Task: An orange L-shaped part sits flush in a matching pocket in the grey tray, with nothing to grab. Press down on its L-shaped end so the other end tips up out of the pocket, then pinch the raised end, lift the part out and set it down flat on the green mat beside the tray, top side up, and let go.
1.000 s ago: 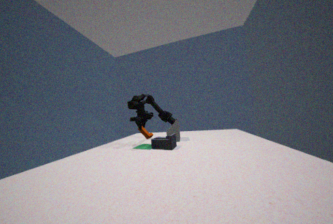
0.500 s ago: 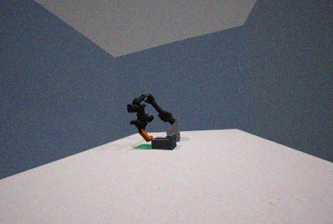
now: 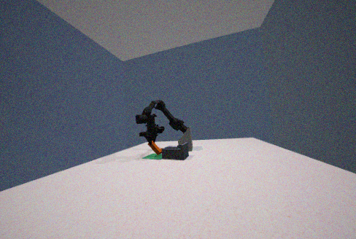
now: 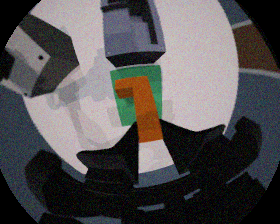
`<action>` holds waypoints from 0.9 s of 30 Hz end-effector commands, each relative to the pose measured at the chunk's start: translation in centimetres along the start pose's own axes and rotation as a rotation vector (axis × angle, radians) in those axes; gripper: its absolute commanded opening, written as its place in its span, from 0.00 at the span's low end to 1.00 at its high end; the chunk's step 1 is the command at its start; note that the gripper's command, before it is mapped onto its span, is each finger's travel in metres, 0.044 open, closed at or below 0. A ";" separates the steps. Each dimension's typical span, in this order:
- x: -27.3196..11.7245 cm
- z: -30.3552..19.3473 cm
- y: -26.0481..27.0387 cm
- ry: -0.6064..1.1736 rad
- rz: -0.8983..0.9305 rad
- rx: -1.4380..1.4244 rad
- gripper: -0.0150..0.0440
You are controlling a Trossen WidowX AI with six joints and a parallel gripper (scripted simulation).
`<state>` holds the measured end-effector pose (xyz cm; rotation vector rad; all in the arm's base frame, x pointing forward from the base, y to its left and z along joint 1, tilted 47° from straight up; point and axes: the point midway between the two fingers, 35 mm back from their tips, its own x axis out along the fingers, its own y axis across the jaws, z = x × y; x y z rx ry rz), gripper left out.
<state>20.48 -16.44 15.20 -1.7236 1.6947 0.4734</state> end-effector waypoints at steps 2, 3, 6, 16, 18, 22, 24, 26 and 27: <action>0.9 0.2 0.1 -0.007 0.002 -0.011 0.25; 1.0 0.2 0.1 -0.006 0.002 -0.011 0.25; 1.0 0.2 0.1 -0.006 0.002 -0.011 0.25; 1.0 0.2 0.1 -0.006 0.002 -0.011 0.25; 1.0 0.2 0.1 -0.006 0.002 -0.011 0.25; 1.0 0.1 0.2 0.000 0.004 -0.005 0.39; 1.0 0.1 0.2 0.000 0.004 -0.005 0.48; 1.0 0.1 0.2 0.000 0.004 -0.005 0.57; 1.0 0.1 0.2 0.000 0.004 -0.005 0.61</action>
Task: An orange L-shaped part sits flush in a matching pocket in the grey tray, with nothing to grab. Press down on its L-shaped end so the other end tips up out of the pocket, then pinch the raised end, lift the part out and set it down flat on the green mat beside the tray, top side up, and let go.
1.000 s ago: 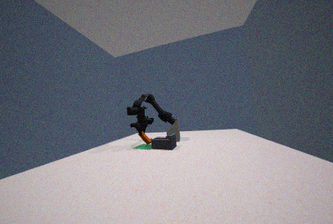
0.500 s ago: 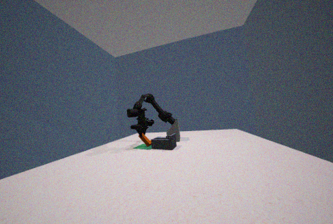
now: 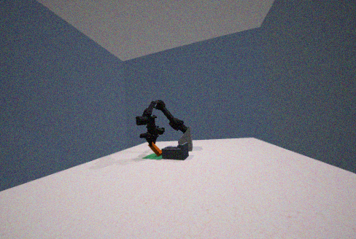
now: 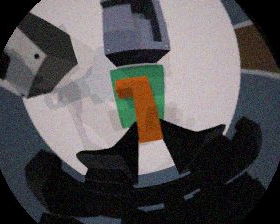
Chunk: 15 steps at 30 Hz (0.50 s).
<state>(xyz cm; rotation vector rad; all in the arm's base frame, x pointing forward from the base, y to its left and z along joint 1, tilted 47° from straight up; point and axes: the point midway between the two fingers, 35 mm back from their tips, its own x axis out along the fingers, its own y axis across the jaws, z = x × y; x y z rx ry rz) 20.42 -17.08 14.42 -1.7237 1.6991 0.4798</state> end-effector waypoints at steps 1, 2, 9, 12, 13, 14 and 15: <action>0.0 0.0 0.0 0.000 0.000 0.000 0.65; -0.2 0.0 0.0 -0.001 0.000 0.000 0.70; -5.8 0.5 -0.4 -0.020 0.005 -0.002 0.93; -8.6 0.2 -0.1 -0.013 0.001 -0.007 0.93; -8.8 0.1 0.0 -0.012 0.000 -0.007 0.93; -8.8 0.1 0.0 -0.012 0.000 -0.007 0.93; -8.8 0.1 0.0 -0.012 0.000 -0.007 0.93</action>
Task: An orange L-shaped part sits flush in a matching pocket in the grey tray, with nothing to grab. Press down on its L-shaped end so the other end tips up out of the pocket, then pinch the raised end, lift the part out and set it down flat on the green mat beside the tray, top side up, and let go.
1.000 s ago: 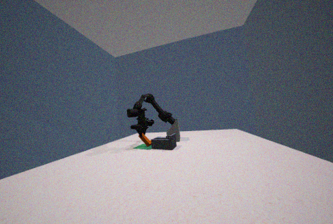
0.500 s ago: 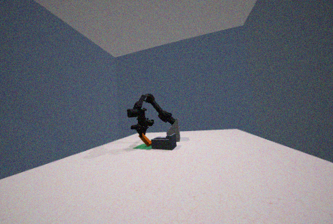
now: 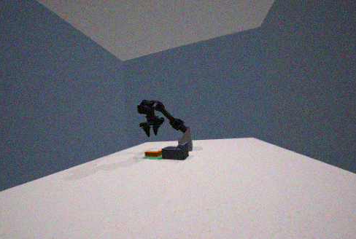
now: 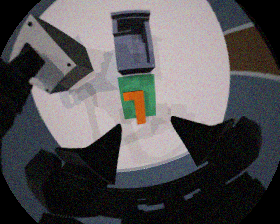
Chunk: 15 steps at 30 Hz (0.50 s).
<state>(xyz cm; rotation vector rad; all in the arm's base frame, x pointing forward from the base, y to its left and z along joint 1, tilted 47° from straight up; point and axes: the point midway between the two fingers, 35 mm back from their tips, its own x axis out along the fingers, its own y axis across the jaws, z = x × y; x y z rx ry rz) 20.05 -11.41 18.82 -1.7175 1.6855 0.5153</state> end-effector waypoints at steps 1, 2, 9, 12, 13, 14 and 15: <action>-1.7 -0.4 0.1 0.014 -0.004 0.007 0.93; -1.7 -0.4 0.1 0.014 -0.004 0.007 0.93; -1.2 -0.2 0.1 0.005 -0.004 0.001 0.93; -1.2 -0.2 0.1 0.005 -0.004 0.001 0.93; -1.2 -0.2 0.1 0.005 -0.004 0.001 0.93; -1.2 -0.2 0.1 0.005 -0.004 0.001 0.93; -1.2 -0.2 0.1 0.005 -0.004 0.001 0.93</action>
